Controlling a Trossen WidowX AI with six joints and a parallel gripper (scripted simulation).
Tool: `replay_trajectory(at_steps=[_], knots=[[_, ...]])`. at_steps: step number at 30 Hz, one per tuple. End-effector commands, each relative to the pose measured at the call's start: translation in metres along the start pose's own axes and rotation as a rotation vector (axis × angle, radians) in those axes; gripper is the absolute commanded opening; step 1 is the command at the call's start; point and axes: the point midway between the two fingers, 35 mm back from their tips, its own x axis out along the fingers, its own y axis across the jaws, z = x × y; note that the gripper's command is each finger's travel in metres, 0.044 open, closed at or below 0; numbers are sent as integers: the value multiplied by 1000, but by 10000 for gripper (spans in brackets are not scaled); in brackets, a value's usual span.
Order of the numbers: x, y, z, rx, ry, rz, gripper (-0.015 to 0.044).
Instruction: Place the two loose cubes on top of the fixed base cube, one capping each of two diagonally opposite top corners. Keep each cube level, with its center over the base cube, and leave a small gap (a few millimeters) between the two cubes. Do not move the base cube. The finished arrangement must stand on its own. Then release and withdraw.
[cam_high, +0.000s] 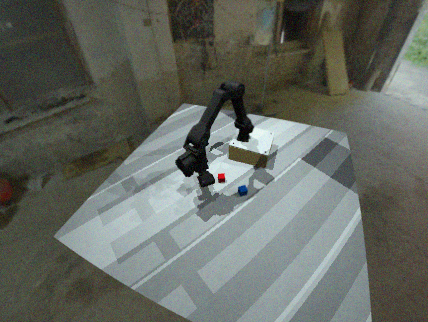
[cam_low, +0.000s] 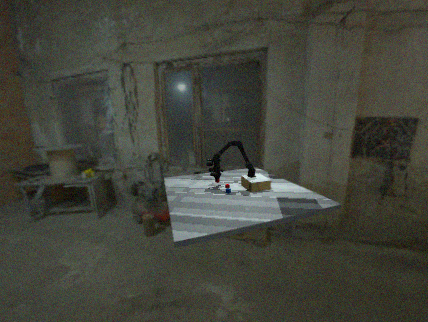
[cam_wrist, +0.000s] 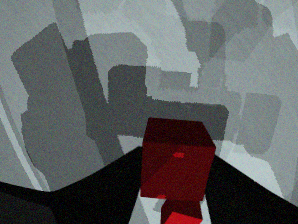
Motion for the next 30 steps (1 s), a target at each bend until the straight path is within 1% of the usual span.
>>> replay_trajectory(at_steps=[1, 14, 18, 30], knots=[[-17, 1, 1, -5, -6, 7, 105], [-56, -2, -3, -5, -6, 6, 105], [-56, 0, -5, -12, -6, 6, 105], [-49, 26, -33, -141, -5, 7, 105]])
